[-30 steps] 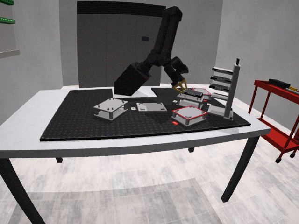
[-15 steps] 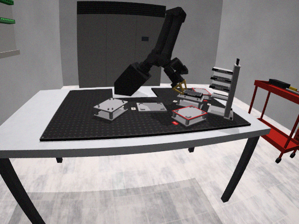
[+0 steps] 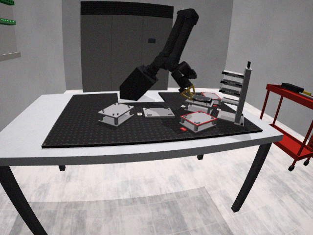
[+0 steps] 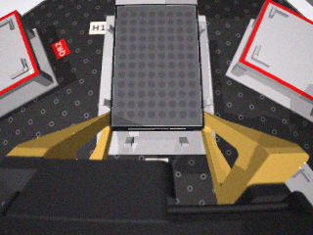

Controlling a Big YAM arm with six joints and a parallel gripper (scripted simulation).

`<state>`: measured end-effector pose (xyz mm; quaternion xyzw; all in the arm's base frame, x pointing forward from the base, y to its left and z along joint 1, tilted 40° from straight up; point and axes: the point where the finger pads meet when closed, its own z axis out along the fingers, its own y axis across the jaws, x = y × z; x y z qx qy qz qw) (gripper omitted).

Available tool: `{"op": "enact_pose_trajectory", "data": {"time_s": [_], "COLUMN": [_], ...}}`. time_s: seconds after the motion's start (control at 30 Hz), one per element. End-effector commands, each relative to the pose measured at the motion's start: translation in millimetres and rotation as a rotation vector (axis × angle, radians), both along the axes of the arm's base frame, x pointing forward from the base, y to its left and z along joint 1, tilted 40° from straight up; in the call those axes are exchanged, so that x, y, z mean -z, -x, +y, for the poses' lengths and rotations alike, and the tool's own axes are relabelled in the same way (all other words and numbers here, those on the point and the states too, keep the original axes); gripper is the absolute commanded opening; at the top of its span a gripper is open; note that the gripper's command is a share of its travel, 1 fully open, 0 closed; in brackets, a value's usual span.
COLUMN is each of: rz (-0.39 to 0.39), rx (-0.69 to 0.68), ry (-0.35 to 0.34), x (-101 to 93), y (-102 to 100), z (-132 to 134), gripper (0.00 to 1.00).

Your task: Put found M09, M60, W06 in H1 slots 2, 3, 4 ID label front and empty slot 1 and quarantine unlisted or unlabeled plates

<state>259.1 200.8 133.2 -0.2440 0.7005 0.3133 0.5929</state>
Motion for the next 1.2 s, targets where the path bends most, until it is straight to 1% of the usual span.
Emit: {"op": "enact_pose_trajectory", "data": {"time_s": [0.0,0.37,0.43,0.47,0.93,0.97,1.17], "rz": [-0.009,-0.012,-0.010,-0.010,-0.010,-0.010,-0.010], "rx": [-0.009,-0.008,0.001,0.001,0.001,0.001,0.001], "ry": [-0.012,-0.011,-0.007,-0.007,-0.007,-0.007,-0.007], "x": [-1.8,1.4,1.8,1.8,1.8,1.8,1.8], "y": [1.5,-0.1,-1.1,-1.1,-1.1,-1.1,-1.1], "z": [3.4,5.2,2.1,2.1,2.1,2.1,2.1], "gripper": [0.86,0.86,0.86,0.93,0.93,1.00,1.00]}}
